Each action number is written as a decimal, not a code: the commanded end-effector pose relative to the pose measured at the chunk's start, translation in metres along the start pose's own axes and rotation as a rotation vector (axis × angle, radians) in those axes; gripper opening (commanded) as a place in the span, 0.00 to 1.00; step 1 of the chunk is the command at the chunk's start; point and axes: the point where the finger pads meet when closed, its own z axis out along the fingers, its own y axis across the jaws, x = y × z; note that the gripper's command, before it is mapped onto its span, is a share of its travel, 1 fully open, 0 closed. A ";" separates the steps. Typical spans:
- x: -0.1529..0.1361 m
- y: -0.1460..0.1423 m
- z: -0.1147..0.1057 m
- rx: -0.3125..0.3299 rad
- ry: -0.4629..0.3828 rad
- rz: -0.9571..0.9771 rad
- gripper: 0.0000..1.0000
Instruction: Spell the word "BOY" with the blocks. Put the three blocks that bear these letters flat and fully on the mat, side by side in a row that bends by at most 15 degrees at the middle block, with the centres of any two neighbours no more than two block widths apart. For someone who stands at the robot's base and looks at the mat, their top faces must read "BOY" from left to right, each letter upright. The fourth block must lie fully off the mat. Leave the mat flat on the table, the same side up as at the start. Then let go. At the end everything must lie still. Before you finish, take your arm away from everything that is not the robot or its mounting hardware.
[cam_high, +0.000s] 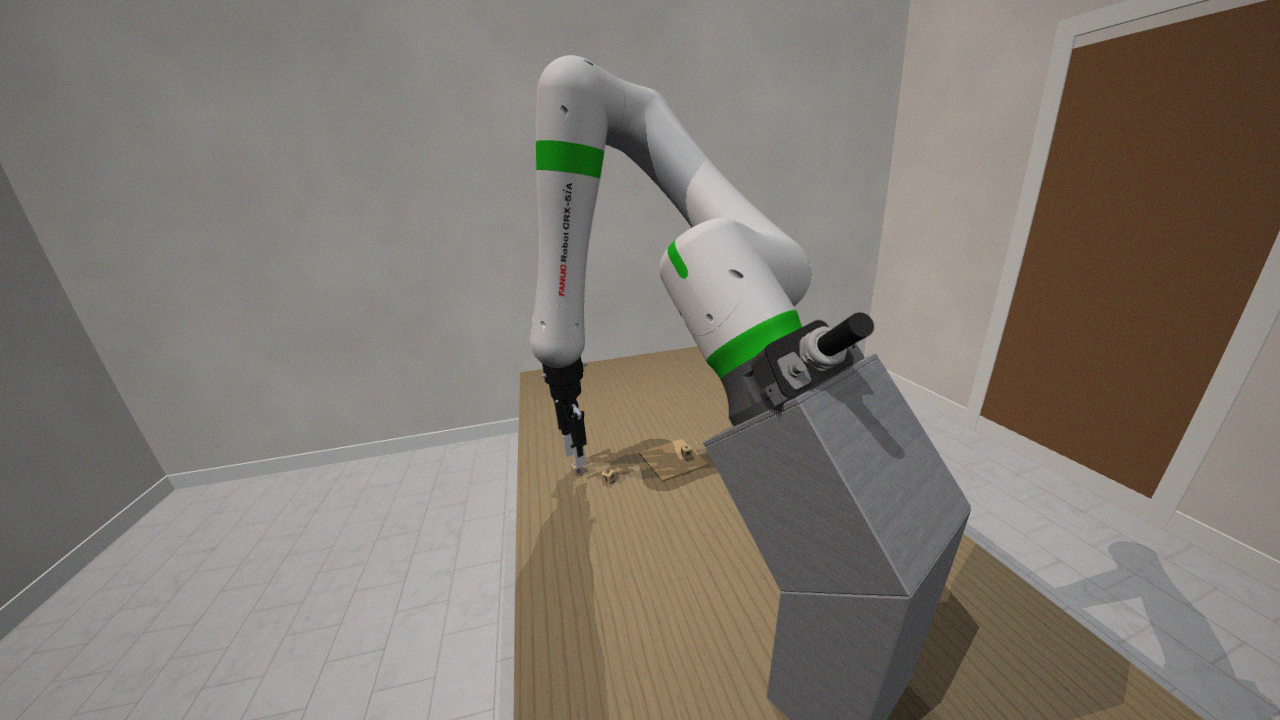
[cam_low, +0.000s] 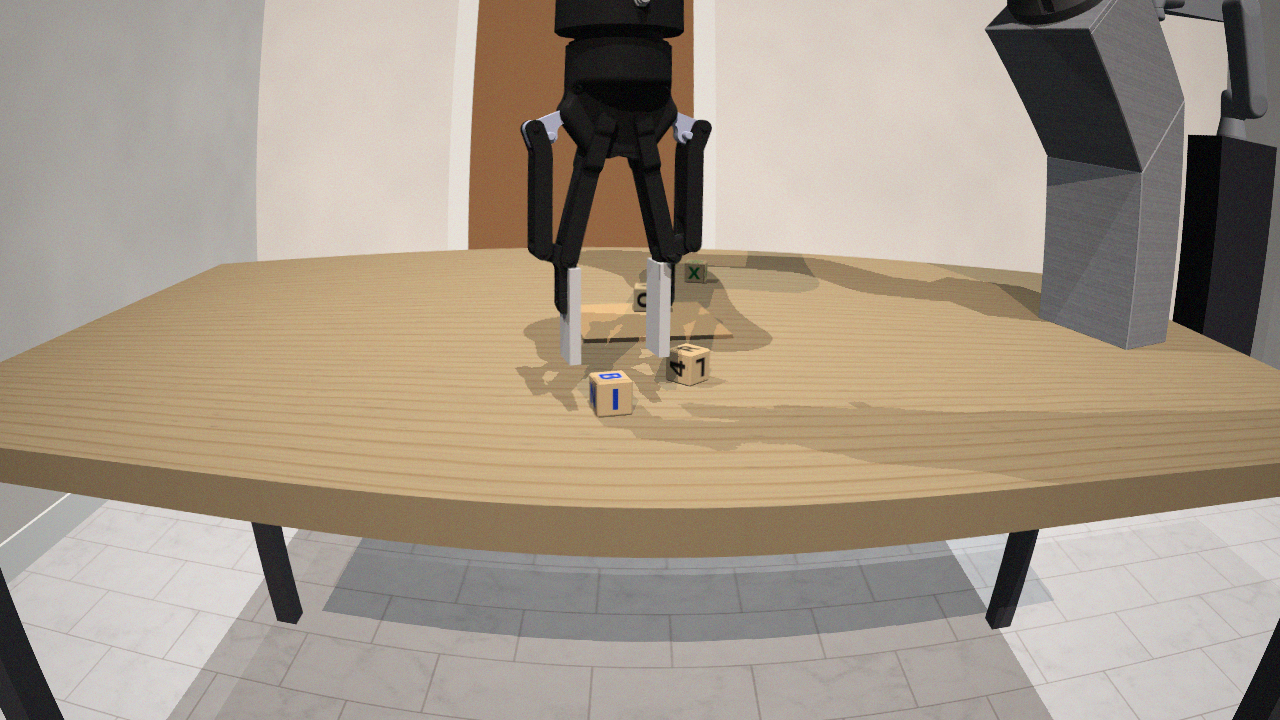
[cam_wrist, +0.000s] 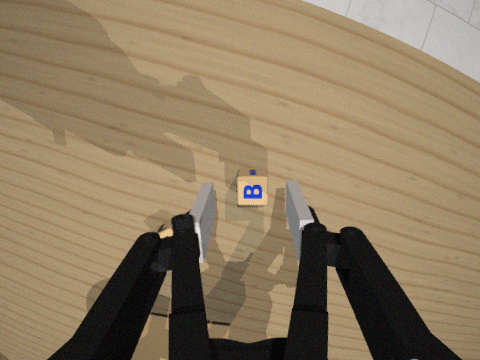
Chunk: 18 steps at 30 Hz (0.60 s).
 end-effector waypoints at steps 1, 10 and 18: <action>0.000 0.000 0.002 -0.002 -0.001 0.000 0.37; 0.000 0.000 0.005 -0.002 -0.001 0.000 0.37; 0.000 0.000 0.005 -0.002 -0.001 0.000 0.37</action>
